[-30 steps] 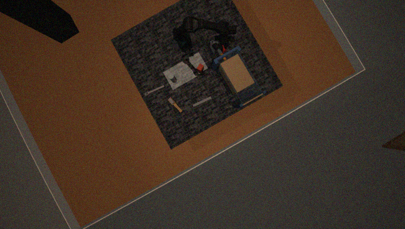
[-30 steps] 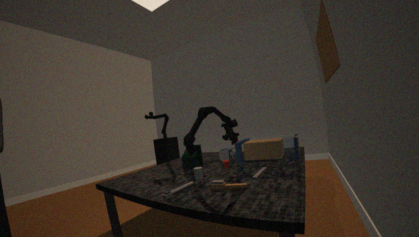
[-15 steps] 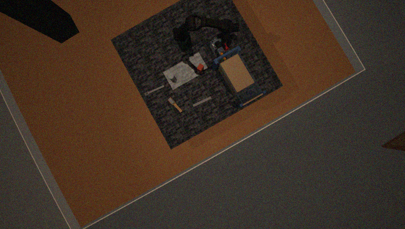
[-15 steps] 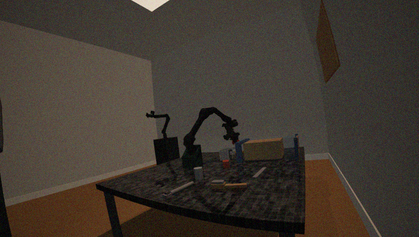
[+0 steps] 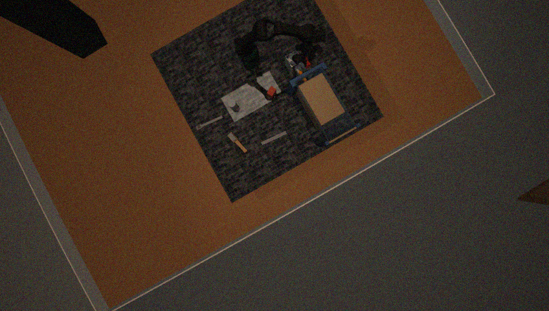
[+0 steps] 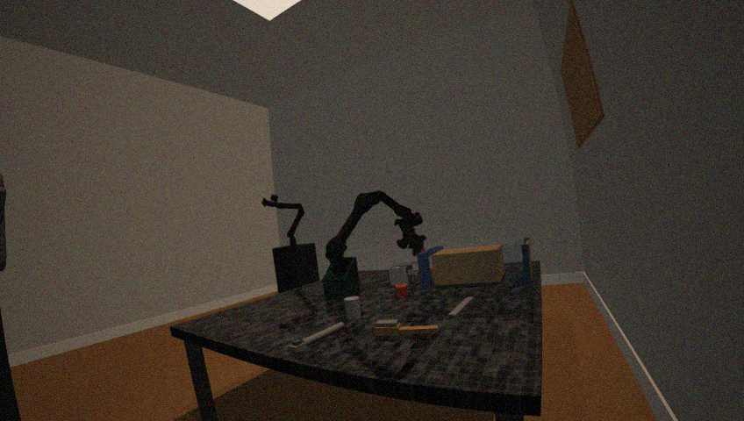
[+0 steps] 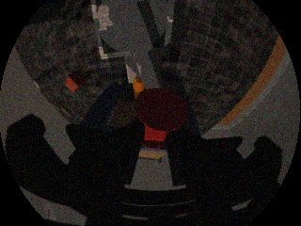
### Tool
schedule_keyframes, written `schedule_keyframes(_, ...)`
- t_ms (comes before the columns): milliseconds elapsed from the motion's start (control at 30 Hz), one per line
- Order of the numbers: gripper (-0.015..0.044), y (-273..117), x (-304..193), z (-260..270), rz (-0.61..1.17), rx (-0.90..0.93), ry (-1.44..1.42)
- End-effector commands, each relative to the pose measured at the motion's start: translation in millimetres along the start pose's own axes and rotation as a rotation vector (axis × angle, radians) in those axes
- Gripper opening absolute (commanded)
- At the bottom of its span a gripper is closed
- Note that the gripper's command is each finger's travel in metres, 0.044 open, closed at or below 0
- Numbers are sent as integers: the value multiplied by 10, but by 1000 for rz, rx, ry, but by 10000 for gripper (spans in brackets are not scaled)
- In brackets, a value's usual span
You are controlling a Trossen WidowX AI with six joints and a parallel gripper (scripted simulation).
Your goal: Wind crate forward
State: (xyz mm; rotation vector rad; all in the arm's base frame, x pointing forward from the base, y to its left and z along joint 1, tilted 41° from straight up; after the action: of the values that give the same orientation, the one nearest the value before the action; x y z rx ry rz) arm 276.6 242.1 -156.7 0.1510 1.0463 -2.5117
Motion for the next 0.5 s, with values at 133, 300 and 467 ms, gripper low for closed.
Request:
schedule_keyframes(133,0,-78,113,-241,-10,-41,-3)
schedule_keyframes(300,0,-101,145,-295,-10,-42,-3)
schedule_keyframes(467,0,-123,178,-343,-11,-42,-3)
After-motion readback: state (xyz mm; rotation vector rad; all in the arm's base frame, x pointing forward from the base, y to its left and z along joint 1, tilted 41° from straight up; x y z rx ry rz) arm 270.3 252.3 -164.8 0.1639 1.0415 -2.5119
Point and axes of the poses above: the point midway between the two fingers, 35 mm back from their tips, its own y axis out along the fingers, its own z axis across the jaws, x = y × z, the point moved 2 cm from there along -y, back along the fingers, and after that the axes turned 9 degrees about -y, right-handed, at the moved point
